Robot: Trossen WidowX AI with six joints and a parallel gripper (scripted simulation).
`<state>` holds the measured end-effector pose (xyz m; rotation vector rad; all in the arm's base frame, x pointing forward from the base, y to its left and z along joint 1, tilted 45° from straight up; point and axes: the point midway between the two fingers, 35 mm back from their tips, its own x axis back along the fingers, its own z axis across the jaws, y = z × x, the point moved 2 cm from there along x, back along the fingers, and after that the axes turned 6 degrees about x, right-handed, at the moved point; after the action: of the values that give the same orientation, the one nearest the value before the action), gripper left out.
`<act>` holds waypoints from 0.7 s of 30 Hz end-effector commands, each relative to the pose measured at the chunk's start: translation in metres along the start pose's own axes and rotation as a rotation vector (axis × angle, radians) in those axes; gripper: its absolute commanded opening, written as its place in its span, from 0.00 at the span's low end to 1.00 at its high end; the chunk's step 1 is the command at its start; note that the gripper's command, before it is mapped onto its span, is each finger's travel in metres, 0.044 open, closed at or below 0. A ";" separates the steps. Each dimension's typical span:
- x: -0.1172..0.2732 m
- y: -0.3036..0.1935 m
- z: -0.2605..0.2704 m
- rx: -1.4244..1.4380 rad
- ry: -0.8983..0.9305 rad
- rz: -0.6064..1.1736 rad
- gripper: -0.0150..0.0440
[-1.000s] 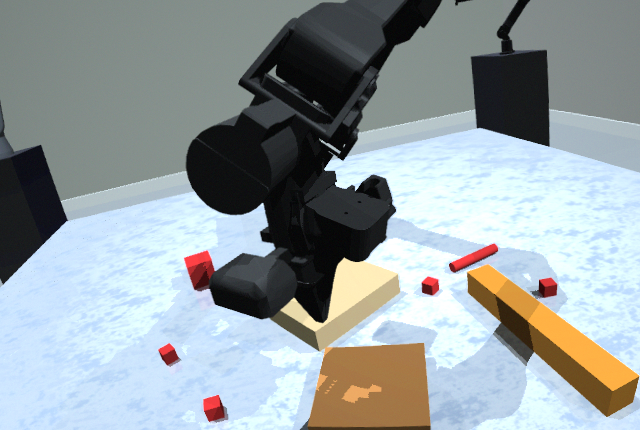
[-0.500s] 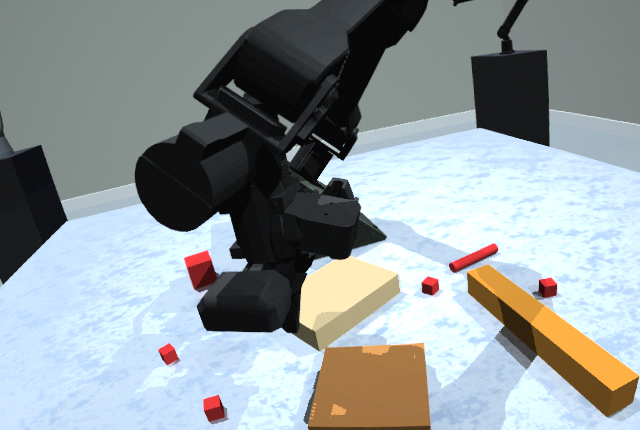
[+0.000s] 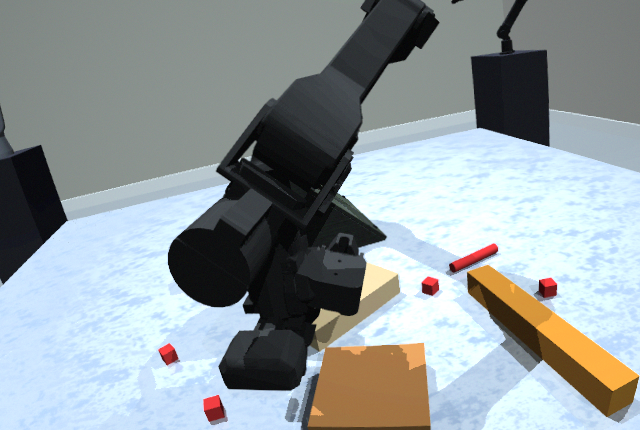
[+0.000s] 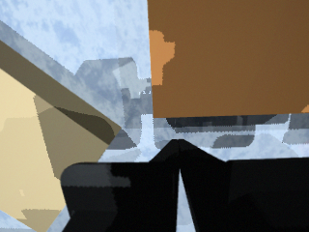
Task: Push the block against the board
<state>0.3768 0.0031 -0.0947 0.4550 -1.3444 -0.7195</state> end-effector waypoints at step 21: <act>-0.001 0.016 -0.003 -0.005 -0.002 -0.005 0.25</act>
<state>0.3807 0.0120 -0.0885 0.4512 -1.3408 -0.7226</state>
